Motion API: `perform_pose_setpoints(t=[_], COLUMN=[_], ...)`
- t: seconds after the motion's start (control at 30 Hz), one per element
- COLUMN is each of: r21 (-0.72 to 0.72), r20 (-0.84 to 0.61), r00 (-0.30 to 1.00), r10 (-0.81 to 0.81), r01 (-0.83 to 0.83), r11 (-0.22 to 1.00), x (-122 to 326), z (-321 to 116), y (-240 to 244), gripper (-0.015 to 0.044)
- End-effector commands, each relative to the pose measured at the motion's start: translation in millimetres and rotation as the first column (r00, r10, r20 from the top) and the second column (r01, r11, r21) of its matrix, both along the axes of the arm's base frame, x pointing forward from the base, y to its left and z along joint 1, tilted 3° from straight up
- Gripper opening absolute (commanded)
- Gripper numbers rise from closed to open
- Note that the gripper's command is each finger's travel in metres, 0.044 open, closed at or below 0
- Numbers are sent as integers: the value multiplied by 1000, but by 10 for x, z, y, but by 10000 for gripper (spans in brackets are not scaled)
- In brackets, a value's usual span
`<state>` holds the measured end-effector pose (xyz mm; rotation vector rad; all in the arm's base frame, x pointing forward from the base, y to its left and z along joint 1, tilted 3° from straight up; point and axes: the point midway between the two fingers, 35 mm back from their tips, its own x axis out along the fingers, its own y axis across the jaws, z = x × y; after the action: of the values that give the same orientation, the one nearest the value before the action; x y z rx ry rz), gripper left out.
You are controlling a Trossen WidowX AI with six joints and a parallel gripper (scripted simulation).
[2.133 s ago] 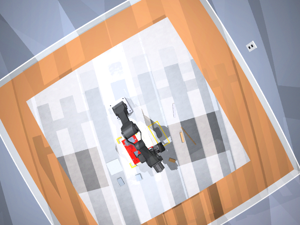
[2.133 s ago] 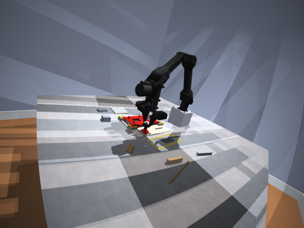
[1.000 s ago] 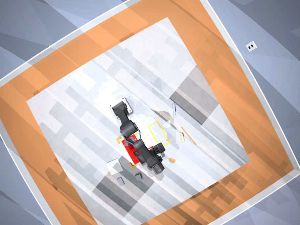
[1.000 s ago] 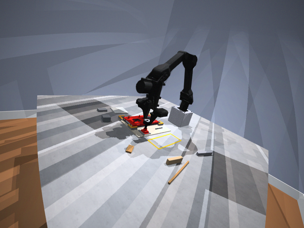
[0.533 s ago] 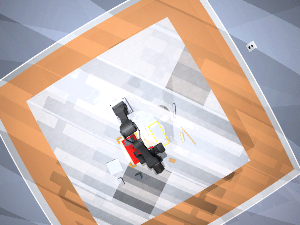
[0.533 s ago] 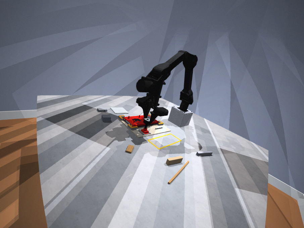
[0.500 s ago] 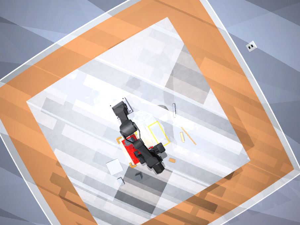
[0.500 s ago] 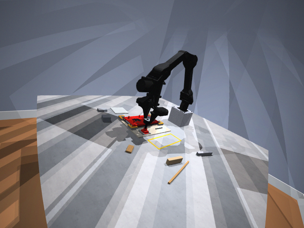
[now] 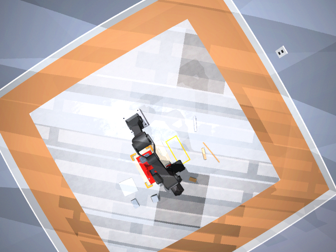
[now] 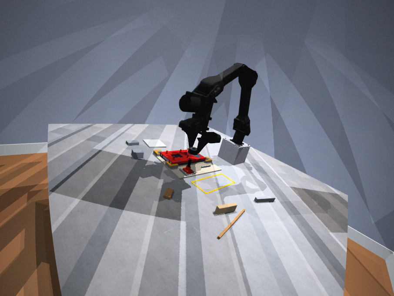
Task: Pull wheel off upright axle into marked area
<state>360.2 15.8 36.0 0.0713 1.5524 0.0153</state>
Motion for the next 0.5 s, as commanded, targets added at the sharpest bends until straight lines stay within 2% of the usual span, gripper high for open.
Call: perform_pose_setpoints(t=[0.0,0.03,0.47], r21=[2,0,3], r20=[18,4,9], r00=[1000,1000,1000], r10=[4,0,1], r01=[-4,0,-1], r11=[1000,1000,1000], x=[-3,-4,-176], z=[122,30,92], y=[-7,4,472], gripper=[0,0,0])
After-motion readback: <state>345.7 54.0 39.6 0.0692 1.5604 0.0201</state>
